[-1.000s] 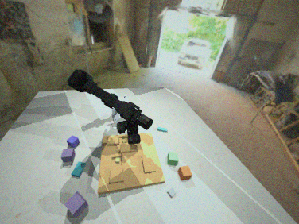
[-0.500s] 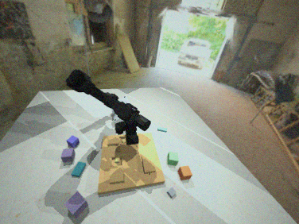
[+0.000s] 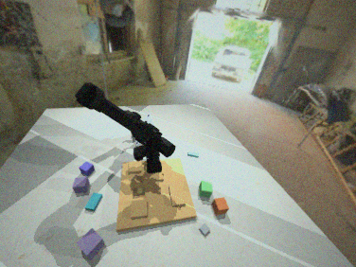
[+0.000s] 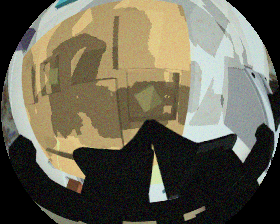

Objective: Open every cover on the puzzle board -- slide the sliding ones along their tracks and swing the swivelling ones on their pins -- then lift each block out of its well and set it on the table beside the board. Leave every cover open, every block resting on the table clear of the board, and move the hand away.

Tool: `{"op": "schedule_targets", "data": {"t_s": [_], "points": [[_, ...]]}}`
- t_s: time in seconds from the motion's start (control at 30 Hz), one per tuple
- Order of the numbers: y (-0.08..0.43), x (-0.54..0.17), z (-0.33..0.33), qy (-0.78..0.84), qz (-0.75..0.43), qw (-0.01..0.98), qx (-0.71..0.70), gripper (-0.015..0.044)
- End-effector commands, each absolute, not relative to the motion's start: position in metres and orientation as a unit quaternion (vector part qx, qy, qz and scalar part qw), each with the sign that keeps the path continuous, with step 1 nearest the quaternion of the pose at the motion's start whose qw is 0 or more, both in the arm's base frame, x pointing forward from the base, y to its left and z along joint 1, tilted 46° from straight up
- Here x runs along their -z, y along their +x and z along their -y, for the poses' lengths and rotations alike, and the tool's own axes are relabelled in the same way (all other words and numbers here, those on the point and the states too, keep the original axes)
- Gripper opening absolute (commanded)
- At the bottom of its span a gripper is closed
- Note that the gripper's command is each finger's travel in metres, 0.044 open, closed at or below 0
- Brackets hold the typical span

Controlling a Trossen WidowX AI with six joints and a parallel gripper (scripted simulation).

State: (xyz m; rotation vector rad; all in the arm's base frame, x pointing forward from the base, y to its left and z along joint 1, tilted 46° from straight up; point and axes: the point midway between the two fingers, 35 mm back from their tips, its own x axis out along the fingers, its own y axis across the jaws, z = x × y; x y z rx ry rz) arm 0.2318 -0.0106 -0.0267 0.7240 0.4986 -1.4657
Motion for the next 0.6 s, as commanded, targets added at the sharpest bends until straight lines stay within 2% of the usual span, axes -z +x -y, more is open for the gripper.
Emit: {"op": "schedule_targets", "data": {"t_s": [0.0, 0.57], "points": [[0.231, 0.023, 0.015, 0.316, -0.22, 0.657, 0.648, 0.0], [0.229, 0.011, 0.027, 0.316, -0.22, 0.657, 0.647, 0.0]]}}
